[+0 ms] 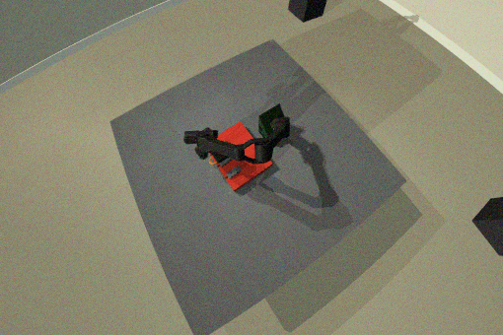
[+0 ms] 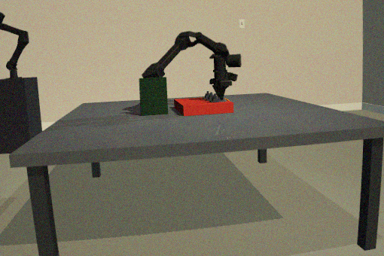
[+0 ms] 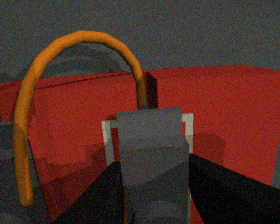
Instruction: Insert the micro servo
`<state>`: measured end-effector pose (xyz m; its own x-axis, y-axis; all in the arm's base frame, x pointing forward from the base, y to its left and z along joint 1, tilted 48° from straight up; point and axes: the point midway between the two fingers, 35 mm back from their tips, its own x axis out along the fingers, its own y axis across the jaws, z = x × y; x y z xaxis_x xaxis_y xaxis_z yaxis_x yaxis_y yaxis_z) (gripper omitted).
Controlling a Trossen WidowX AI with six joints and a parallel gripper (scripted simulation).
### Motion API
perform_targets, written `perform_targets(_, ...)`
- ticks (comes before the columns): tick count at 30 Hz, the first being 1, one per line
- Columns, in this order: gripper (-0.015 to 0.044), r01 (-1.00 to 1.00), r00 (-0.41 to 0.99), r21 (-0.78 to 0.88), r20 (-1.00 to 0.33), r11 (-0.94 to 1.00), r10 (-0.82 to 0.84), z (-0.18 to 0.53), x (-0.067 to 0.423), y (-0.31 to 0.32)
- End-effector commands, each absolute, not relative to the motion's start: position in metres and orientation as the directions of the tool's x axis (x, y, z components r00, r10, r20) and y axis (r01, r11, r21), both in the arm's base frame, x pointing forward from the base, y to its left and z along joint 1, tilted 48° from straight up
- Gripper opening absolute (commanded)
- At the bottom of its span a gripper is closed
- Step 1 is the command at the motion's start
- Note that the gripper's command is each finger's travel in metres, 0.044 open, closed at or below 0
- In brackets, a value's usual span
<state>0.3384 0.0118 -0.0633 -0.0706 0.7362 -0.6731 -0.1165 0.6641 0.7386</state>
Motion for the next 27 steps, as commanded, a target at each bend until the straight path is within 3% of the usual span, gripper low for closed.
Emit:
perform_targets(1,0.0187,-0.112,-0.070,0.741,-0.671,0.662,0.738,-0.063,0.338,0.012)
perform_targets(13,0.0187,-0.111,-0.070,0.740,-0.672,0.663,0.737,-0.039,0.335,-0.014)
perform_targets(17,0.0292,-0.101,-0.063,0.737,-0.675,0.668,0.735,-0.033,0.315,-0.030)
perform_targets(22,0.0424,-0.105,-0.072,0.736,-0.677,0.669,0.733,-0.007,0.249,-0.071)
perform_targets(27,0.0440,-0.107,-0.074,0.738,-0.674,0.666,0.735,-0.002,0.237,-0.076)
